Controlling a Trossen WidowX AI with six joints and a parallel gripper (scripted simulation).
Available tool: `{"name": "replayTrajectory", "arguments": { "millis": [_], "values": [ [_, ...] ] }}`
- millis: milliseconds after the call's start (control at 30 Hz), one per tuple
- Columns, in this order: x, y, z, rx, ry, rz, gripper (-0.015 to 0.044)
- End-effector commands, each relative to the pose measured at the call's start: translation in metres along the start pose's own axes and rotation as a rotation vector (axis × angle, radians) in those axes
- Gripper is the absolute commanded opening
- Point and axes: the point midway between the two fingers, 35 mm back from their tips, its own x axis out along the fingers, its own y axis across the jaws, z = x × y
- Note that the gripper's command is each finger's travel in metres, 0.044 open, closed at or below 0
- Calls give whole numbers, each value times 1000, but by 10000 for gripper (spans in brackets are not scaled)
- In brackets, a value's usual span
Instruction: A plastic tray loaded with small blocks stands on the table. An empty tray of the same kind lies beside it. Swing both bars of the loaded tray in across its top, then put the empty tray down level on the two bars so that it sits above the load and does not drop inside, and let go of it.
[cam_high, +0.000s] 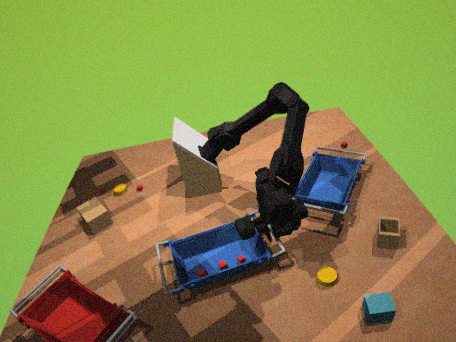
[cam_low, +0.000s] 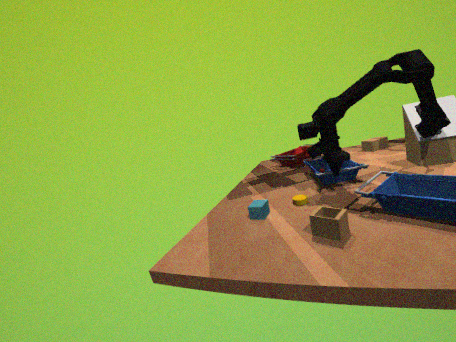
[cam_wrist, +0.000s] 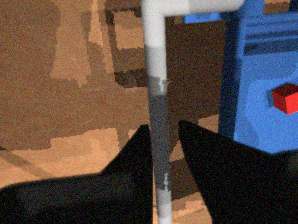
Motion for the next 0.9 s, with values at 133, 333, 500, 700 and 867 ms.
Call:
{"name": "replayTrajectory", "arguments": {
  "millis": [133, 333, 500, 700, 867],
  "values": [
    [-22, -19, 2, 2, -10, -6, 83],
    [-25, -31, 2, 2, -10, -7, 83],
    [-24, -44, 1, 2, -10, -7, 83],
    [-11, -66, 1, 2, -10, -8, 83],
    [-6, -71, 2, 2, -10, -8, 83]
  ]
}}
